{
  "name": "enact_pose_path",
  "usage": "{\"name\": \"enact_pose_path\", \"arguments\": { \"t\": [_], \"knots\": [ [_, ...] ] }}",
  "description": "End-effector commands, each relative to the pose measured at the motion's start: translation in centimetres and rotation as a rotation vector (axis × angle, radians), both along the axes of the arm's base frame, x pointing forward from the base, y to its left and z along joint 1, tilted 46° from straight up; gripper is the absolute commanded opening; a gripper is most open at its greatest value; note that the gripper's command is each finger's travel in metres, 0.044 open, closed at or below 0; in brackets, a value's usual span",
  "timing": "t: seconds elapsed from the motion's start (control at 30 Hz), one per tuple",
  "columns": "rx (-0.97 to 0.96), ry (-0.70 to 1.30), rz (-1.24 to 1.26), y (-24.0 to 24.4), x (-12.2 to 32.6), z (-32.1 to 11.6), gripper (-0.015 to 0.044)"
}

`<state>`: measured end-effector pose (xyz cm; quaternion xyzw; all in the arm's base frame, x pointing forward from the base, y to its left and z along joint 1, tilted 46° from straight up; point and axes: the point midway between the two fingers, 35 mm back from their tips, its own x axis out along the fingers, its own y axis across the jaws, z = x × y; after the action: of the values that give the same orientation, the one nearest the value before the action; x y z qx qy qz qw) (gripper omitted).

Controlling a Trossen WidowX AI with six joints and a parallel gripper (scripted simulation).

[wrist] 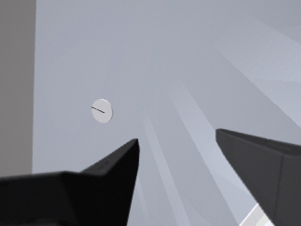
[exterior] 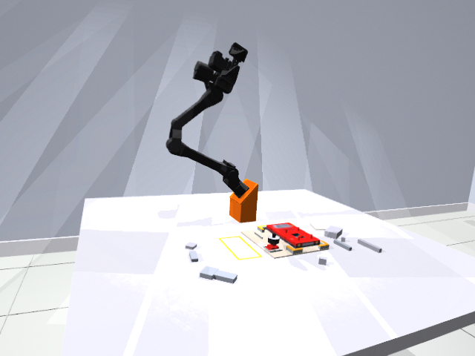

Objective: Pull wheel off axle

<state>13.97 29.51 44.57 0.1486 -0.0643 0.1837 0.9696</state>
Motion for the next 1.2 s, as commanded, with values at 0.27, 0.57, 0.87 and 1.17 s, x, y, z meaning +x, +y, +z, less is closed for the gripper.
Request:
{"name": "enact_pose_path", "arguments": {
  "t": [0.27,0.57,0.87,1.17],
  "knots": [
    [-0.072,0.202,-0.16,2.5,11.1,-9.0,0.03],
    [-0.094,0.472,-0.353,-0.9,19.0,-18.7,0.03],
    [0.049,0.777,-0.731,-9.6,24.4,-28.4,0.03],
    [0.25,0.982,-1.25,-20.9,24.6,-36.0,0.03]
  ]
}}
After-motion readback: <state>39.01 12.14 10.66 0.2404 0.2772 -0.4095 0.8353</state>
